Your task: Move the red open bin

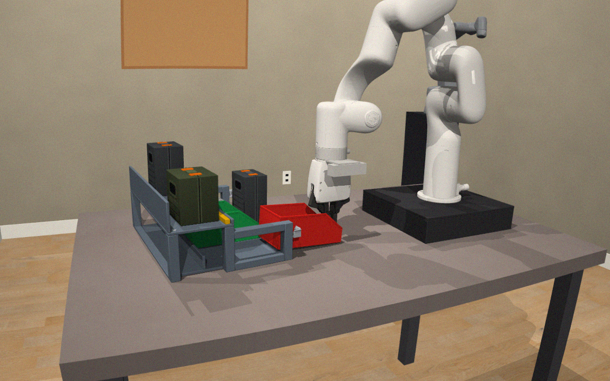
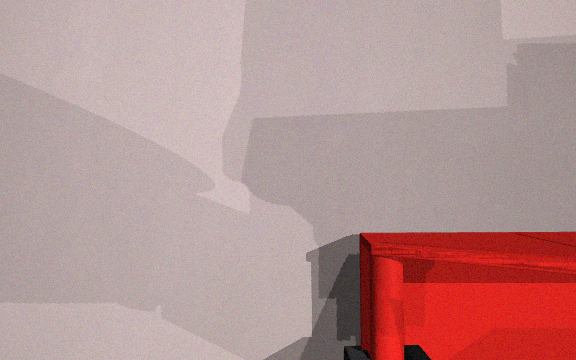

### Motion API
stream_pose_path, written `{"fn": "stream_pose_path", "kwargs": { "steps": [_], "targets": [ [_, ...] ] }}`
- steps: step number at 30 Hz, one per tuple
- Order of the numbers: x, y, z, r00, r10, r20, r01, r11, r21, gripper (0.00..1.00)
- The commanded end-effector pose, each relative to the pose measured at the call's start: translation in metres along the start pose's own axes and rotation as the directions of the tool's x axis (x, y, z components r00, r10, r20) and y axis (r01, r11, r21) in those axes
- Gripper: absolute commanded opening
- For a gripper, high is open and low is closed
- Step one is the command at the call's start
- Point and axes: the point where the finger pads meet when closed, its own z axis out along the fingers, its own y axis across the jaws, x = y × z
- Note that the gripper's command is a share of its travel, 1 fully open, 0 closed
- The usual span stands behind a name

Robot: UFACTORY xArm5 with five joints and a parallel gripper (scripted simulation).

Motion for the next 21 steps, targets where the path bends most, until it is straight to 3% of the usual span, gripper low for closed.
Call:
{"fn": "stream_pose_path", "kwargs": {
  "steps": [1, 21],
  "targets": [
    [-0.0001, 0.0018, 0.0003, 1.0, 0.0, 0.011, 0.0, 1.0, -0.004, 0.0],
    [-0.0001, 0.0018, 0.0022, 1.0, 0.0, 0.0, 0.0, 1.0, -0.004, 0.0]
  ]
}}
